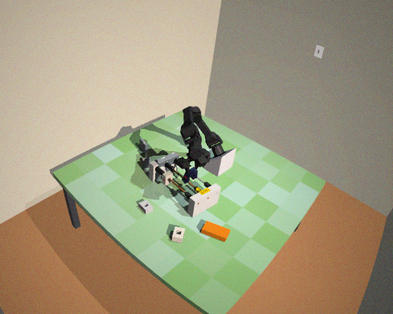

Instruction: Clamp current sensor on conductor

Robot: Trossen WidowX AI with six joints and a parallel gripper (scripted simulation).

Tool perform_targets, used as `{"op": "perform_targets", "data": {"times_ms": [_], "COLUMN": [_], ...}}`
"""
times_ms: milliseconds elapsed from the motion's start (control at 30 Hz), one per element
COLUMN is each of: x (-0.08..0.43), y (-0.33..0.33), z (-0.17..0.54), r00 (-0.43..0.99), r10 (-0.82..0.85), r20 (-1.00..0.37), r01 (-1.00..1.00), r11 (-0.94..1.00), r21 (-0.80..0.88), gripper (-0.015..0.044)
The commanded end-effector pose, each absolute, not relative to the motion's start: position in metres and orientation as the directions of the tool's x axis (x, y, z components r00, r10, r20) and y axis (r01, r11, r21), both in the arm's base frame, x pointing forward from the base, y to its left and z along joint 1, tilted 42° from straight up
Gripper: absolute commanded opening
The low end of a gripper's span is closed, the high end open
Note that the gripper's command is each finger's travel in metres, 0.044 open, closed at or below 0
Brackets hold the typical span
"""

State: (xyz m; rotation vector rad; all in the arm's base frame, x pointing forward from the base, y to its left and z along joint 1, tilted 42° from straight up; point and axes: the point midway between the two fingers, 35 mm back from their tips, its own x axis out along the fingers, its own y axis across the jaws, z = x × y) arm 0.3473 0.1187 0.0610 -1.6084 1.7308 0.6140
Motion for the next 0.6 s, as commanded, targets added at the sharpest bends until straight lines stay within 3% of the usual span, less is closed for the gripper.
{"op": "perform_targets", "data": {"times_ms": [0,567], "x": [0.349,0.351], "y": [0.118,0.101], "z": [0.061,0.041], "r00": [0.007,0.008], "r10": [-0.663,-0.663], "r20": [-0.749,-0.749], "r01": [-0.99,-0.99], "r11": [0.101,0.1], "r21": [-0.098,-0.099], "gripper": [0.0,0.0]}}
